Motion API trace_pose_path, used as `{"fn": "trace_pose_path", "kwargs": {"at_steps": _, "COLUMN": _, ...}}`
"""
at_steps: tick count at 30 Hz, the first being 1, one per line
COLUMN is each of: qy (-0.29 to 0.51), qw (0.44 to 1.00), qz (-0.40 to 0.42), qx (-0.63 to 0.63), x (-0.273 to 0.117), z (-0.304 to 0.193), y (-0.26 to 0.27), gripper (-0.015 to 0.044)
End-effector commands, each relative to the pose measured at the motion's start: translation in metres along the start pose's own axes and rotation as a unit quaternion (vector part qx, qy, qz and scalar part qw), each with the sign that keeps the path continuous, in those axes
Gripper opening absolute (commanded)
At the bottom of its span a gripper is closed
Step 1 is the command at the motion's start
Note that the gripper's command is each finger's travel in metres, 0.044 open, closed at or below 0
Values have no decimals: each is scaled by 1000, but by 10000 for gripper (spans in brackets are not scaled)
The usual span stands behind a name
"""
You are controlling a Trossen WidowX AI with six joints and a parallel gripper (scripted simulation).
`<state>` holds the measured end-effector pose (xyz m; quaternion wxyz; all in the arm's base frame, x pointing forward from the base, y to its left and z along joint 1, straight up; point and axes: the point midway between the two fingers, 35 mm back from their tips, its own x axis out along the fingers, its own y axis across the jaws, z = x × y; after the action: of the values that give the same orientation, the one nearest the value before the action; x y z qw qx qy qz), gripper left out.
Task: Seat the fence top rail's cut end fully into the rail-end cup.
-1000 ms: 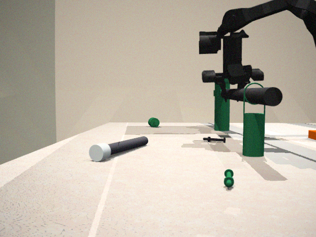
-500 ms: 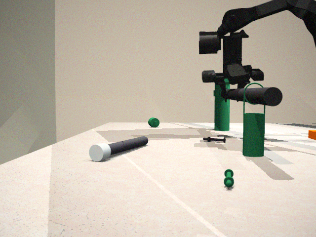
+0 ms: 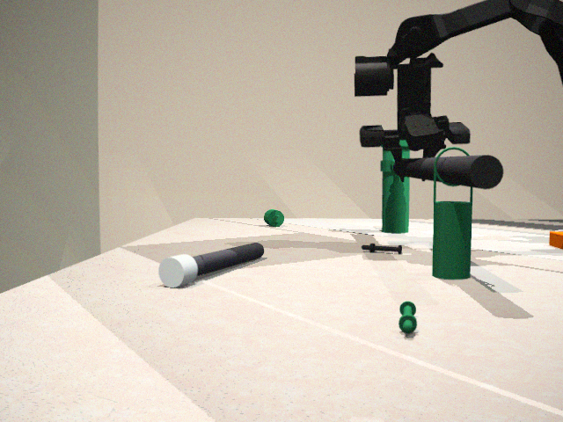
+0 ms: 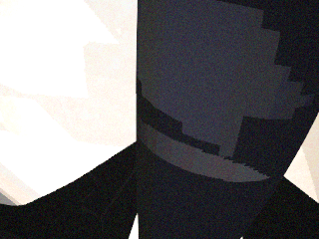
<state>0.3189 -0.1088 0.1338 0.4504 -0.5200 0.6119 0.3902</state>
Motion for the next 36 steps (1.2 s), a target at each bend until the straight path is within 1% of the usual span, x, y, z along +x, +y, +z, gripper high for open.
{"fn": "trace_pose_path", "kwargs": {"at_steps": 1, "qy": 1, "qw": 1000, "qz": 0, "qx": 0, "x": 0, "z": 0, "y": 0, "gripper": 0}}
{"fn": "trace_pose_path", "kwargs": {"at_steps": 36, "qy": 3, "qw": 1000, "qz": 0, "qx": 3, "x": -1, "z": -4, "y": 2, "gripper": 0}}
